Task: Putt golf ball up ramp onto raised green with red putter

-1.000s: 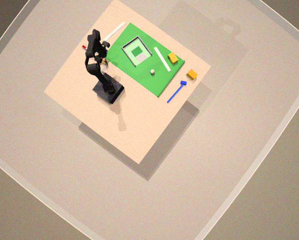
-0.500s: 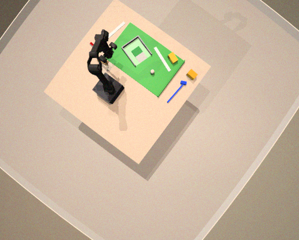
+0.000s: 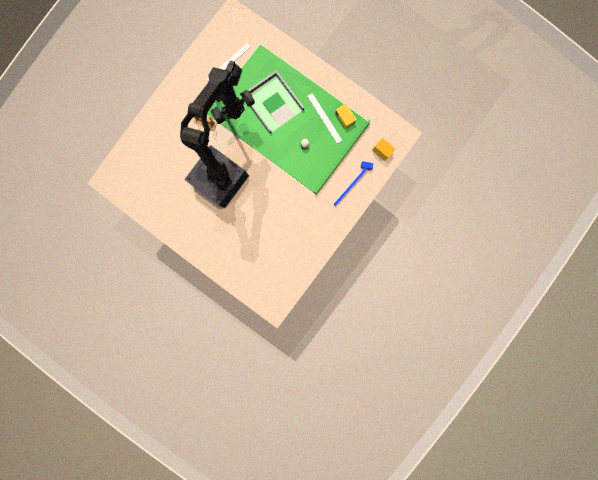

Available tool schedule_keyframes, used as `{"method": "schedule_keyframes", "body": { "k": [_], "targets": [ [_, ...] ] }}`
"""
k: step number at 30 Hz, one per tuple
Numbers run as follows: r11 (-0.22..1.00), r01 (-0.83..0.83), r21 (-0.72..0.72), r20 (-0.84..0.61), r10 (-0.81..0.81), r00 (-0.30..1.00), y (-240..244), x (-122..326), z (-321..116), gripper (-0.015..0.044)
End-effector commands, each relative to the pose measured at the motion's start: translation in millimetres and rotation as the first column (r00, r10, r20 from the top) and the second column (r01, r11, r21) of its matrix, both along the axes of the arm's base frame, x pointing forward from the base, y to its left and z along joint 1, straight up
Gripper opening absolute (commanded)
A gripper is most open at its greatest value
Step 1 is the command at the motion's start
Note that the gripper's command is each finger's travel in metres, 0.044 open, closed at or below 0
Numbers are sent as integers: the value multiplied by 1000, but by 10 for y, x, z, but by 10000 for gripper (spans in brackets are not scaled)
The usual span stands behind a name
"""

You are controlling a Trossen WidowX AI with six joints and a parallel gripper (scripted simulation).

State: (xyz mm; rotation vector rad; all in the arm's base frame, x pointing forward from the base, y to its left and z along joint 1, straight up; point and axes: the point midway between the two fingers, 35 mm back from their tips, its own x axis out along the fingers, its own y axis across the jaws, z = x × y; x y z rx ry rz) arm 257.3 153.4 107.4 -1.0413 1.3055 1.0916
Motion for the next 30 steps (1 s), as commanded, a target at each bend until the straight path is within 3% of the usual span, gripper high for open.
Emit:
{"method": "schedule_keyframes", "body": {
  "k": [1, 15, 30],
  "targets": [
    [995, 100, -4, 7, -100, 995, -184, 113, 54, 0],
    [901, 431, -46, -5, -431, 902, -911, 326, 146, 0],
    [670, 733, -114, -19, -739, 673, -1722, 331, 226, 0]
  ]
}}
